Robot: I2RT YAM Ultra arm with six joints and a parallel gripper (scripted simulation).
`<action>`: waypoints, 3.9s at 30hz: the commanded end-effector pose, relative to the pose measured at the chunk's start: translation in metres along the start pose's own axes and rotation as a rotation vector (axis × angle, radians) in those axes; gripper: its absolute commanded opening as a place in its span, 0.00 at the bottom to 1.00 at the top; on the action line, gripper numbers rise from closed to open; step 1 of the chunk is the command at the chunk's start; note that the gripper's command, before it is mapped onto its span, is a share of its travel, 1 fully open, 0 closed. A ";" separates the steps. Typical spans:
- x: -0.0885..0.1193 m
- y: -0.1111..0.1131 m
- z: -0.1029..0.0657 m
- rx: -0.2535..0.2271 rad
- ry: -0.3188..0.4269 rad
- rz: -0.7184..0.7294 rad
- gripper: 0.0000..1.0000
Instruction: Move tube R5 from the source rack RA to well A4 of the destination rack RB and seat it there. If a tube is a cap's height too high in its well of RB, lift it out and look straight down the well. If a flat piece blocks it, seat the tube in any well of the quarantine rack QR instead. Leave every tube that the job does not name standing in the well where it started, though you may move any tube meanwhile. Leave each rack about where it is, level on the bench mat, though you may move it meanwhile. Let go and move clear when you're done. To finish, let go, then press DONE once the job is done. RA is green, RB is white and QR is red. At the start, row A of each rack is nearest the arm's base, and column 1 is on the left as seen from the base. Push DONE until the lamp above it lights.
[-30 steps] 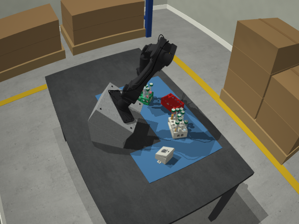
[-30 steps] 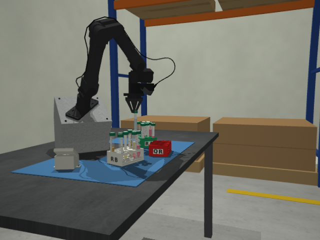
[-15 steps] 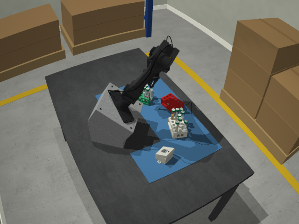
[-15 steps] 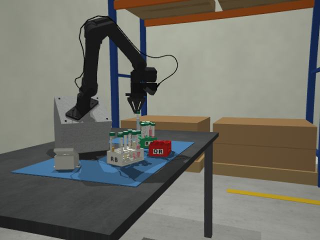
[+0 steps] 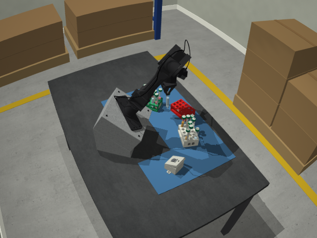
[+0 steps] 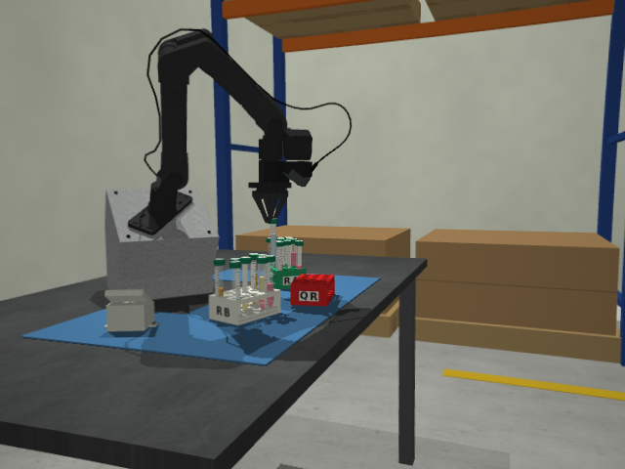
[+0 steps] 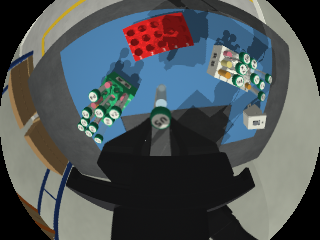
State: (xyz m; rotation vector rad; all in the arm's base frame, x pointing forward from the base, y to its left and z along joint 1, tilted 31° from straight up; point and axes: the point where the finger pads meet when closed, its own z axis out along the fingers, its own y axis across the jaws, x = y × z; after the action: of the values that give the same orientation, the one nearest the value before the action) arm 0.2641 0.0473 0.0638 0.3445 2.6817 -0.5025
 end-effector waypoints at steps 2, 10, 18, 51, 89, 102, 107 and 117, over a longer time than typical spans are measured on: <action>-0.021 -0.008 -0.013 -0.032 -0.029 -0.013 0.00; -0.037 -0.023 -0.013 -0.031 -0.031 0.020 0.00; -0.037 -0.020 -0.016 -0.033 -0.041 0.217 0.00; -0.042 0.031 -0.006 -0.006 -0.017 0.478 0.00; -0.094 0.053 -0.007 -0.008 -0.015 0.463 0.00; -0.098 0.056 -0.009 -0.021 -0.017 0.470 0.00; -0.098 0.056 -0.009 -0.021 -0.017 0.470 0.00; -0.098 0.056 -0.009 -0.021 -0.017 0.470 0.00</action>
State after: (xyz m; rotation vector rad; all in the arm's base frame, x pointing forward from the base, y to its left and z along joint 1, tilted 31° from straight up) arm 0.3631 0.0819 0.0891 0.9442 2.4695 -0.3342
